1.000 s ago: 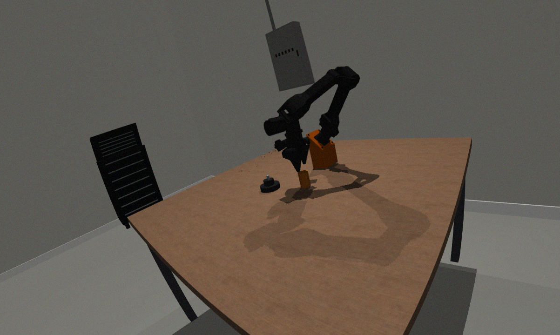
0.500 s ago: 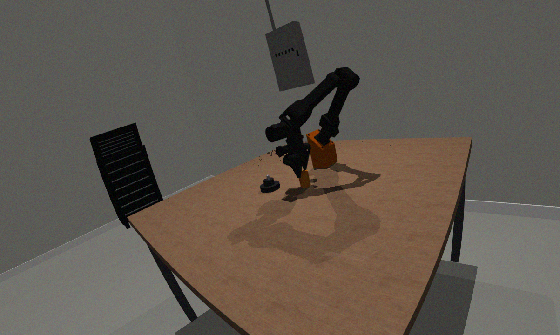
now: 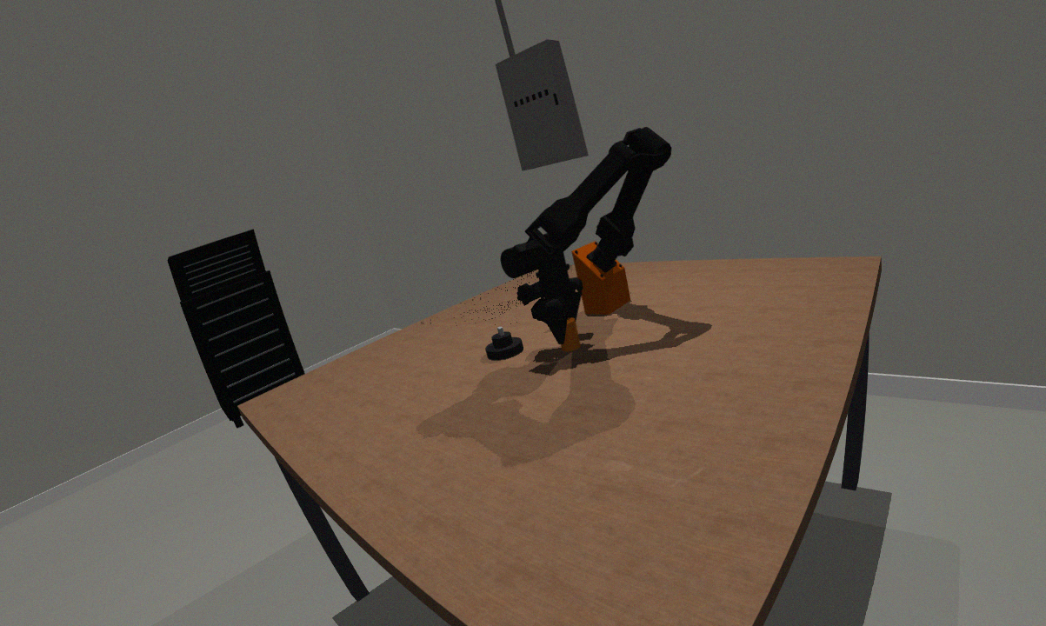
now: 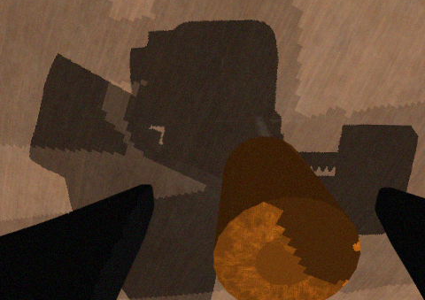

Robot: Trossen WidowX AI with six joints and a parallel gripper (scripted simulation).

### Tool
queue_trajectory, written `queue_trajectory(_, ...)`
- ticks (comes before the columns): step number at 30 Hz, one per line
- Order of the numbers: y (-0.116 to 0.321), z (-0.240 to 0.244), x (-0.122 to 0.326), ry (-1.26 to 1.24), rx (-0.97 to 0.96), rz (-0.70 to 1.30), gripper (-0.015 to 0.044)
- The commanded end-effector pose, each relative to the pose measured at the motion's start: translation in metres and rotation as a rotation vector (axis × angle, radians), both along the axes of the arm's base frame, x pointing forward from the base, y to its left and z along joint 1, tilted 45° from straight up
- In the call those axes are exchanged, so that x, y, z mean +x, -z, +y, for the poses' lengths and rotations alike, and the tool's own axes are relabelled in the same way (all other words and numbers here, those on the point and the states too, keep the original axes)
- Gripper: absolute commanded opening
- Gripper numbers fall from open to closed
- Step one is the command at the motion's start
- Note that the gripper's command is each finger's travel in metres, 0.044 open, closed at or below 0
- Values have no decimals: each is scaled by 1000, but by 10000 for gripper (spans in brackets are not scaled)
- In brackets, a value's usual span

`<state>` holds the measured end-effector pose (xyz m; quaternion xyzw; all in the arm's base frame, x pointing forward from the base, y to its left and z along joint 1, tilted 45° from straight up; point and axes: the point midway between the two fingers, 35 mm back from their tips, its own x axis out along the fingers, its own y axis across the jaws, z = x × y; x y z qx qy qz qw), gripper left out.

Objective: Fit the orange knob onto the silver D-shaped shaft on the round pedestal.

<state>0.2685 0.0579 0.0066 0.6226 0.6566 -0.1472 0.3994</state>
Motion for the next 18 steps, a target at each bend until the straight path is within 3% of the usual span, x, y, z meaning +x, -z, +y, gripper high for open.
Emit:
queue_trajectory(1, 5, 6, -2, 1, 7, 10, 440)
queue_trajectory(11, 14, 16, -2, 1, 10, 10, 440)
queue_trajectory(18, 14, 16, -2, 1, 10, 10, 256)
